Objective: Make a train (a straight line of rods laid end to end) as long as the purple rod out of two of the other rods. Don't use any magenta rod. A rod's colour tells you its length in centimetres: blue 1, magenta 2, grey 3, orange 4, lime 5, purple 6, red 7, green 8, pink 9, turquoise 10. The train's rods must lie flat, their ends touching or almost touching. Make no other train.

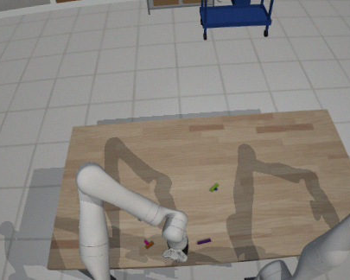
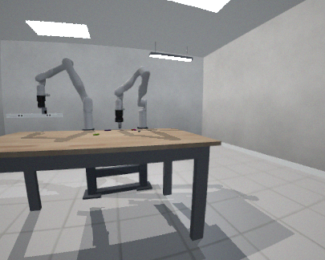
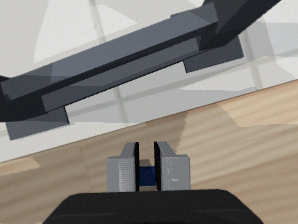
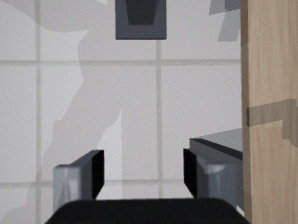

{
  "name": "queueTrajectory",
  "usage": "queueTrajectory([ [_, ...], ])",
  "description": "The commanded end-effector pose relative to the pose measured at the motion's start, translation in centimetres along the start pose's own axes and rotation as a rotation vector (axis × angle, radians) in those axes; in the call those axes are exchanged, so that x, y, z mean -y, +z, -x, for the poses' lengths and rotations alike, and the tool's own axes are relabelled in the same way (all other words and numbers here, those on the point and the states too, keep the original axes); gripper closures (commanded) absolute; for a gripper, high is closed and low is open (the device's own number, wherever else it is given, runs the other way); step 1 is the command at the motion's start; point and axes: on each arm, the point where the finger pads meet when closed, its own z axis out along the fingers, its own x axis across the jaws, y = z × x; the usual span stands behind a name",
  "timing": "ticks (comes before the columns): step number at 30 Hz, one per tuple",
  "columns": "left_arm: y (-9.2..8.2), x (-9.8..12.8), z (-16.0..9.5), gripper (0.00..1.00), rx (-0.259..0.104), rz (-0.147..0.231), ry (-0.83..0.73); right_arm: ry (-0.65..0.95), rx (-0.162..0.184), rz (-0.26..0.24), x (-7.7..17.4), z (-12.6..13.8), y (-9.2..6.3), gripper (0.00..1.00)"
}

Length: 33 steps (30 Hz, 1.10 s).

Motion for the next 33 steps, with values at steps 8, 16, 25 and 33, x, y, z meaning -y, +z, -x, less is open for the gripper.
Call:
queueTrajectory([
  [8, 0.3, 0.0, 0.0, 0.76, 0.000, 0.001, 0.000, 0.000, 0.000, 0.002, 0.0, 0.0, -0.1, 0.00],
  [16, 1.0, 0.0, 0.0, 0.76, 0.000, 0.001, 0.000, 0.000, 0.000, 0.002, 0.0, 0.0, -0.1, 0.00],
  [25, 1.1, 0.0, 0.0, 0.76, 0.000, 0.001, 0.000, 0.000, 0.000, 0.002, 0.0, 0.0, -0.1, 0.00],
  [33, 1.1, 0.0, 0.0, 0.76, 0.000, 0.001, 0.000, 0.000, 0.000, 0.002, 0.0, 0.0, -0.1, 0.00],
])
